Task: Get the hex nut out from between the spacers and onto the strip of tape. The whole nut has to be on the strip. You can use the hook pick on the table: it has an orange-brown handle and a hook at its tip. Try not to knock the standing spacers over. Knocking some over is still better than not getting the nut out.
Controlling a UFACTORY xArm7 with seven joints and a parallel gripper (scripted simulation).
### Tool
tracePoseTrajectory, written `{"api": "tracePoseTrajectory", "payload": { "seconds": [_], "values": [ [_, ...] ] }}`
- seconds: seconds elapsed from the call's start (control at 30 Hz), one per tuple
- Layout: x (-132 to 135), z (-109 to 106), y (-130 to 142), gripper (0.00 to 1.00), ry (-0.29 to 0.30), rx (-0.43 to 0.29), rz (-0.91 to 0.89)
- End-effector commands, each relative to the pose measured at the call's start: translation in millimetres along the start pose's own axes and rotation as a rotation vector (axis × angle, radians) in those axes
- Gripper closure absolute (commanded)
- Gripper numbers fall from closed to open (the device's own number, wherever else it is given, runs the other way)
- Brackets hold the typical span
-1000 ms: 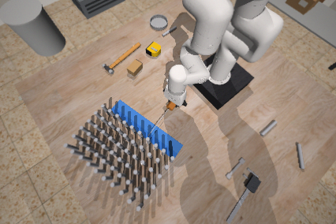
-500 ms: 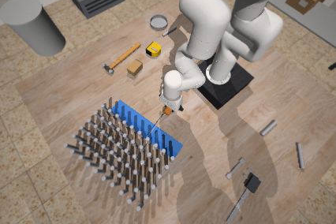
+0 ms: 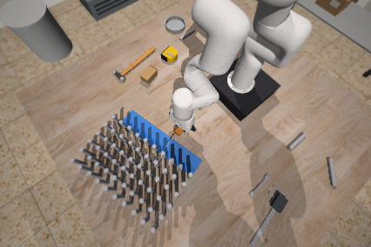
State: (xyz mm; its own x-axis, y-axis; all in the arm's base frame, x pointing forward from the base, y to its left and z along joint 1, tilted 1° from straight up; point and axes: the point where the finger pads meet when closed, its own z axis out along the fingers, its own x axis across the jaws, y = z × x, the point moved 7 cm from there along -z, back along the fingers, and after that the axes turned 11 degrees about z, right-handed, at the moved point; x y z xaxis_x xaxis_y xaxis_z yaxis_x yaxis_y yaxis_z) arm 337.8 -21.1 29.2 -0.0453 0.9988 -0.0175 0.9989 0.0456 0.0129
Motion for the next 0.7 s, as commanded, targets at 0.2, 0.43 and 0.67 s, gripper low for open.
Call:
{"api": "tracePoseTrajectory", "payload": {
  "seconds": [0.2, 0.43, 0.67],
  "values": [
    [7, 0, 38, 1.0, -0.003, -0.001, 0.001],
    [9, 0, 47, 1.0, -0.003, -0.001, 0.001],
    [10, 0, 54, 1.0, -0.003, -0.001, 0.001]
  ]
}}
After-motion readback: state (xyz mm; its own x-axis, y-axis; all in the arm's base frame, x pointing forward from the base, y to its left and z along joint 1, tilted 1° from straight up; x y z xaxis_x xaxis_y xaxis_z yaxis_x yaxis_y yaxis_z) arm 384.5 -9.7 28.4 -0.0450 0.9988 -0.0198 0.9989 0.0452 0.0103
